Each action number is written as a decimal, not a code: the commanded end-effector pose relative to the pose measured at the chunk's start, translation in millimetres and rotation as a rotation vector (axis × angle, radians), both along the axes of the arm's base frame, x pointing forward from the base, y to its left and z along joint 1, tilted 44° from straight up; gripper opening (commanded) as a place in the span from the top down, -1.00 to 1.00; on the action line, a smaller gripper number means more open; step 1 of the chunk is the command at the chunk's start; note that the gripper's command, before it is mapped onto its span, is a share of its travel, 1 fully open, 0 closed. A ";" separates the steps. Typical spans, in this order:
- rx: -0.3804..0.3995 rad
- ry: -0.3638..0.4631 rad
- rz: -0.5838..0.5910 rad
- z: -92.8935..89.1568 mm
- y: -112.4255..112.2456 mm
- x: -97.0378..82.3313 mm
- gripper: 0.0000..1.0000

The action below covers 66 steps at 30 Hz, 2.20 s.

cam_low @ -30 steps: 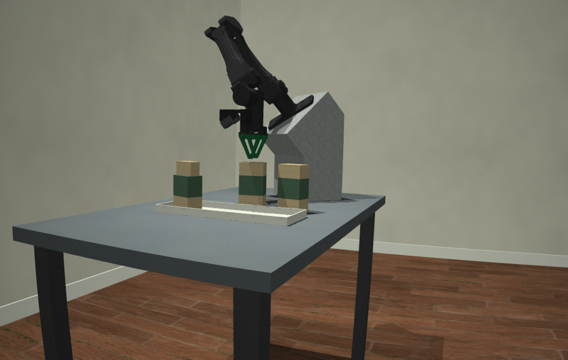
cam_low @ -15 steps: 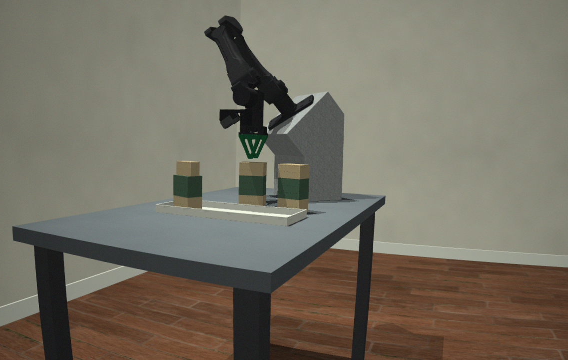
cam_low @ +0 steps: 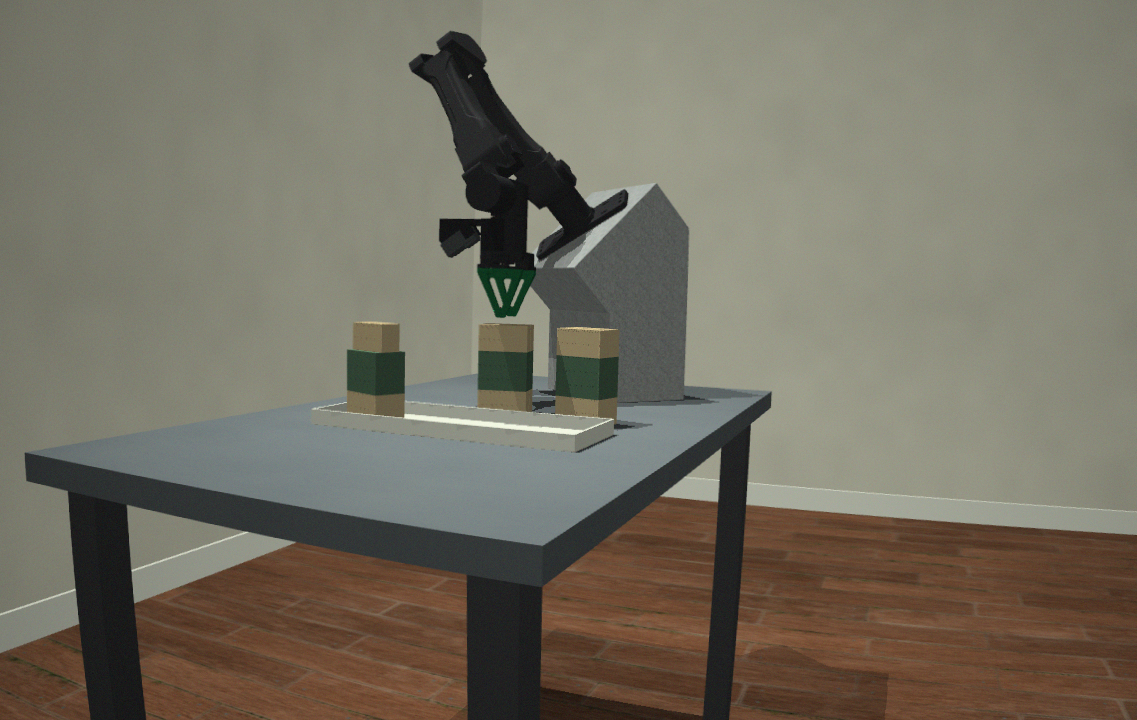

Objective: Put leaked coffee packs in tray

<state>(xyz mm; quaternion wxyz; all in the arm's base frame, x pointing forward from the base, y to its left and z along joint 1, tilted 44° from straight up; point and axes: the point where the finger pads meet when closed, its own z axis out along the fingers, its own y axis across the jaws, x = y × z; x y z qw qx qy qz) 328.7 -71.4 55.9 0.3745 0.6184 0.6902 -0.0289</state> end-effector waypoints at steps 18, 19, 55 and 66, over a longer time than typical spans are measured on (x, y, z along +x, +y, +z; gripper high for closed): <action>0.000 0.016 0.013 -27.3 -12.2 12.5 -0.58; 0.000 0.014 0.003 -28.5 -16.8 13.3 -0.58; -0.005 -0.014 0.009 -28.4 -21.7 30.3 -0.58; -0.005 -0.014 0.009 -28.4 -21.7 30.3 -0.58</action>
